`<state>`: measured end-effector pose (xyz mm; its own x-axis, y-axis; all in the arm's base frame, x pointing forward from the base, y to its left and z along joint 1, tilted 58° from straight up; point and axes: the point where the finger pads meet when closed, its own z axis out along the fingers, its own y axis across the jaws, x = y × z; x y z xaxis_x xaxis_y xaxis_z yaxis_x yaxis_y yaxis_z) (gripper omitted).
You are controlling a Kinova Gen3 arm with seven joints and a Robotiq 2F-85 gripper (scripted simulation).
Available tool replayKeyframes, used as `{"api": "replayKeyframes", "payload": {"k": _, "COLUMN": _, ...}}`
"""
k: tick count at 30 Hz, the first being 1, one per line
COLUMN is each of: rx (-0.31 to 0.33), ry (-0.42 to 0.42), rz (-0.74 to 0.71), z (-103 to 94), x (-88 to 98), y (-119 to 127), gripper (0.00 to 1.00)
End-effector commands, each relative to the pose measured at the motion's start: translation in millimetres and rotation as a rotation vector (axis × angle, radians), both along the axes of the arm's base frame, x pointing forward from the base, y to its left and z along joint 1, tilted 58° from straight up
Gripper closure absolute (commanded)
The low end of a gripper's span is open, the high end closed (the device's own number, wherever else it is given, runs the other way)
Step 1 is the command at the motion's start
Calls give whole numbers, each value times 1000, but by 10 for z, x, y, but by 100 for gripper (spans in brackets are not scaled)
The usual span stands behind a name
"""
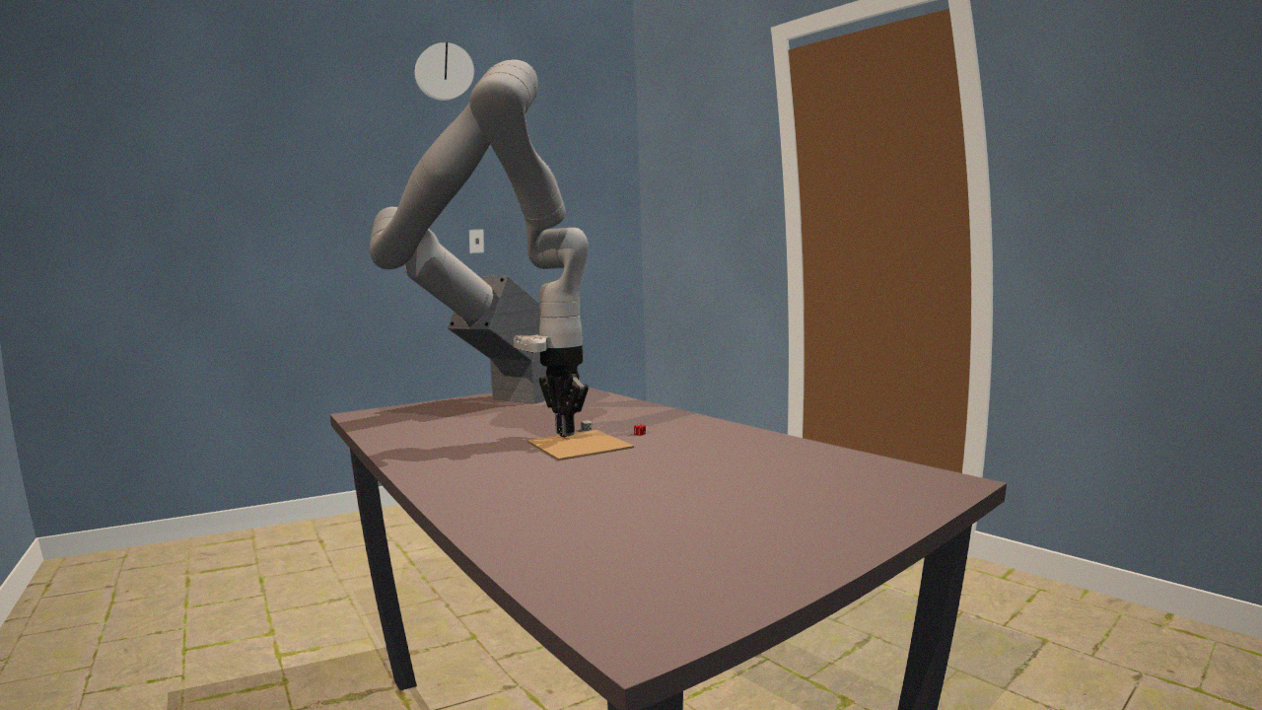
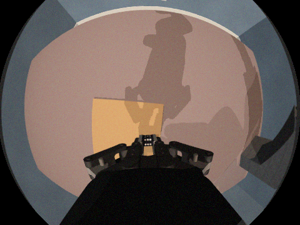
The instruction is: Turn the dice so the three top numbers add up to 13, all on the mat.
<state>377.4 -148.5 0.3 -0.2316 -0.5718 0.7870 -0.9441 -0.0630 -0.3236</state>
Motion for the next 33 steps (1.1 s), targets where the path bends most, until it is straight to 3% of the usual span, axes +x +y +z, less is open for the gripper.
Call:
{"api": "replayKeyframes", "payload": {"k": 1, "rx": 3, "ry": -9, "rz": -2, "z": 14, "x": 7, "y": -12, "gripper": 89}}
{"api": "replayKeyframes", "payload": {"k": 33, "rx": 3, "ry": -9, "rz": -2, "z": -3, "x": 15, "y": -39, "gripper": 89}}
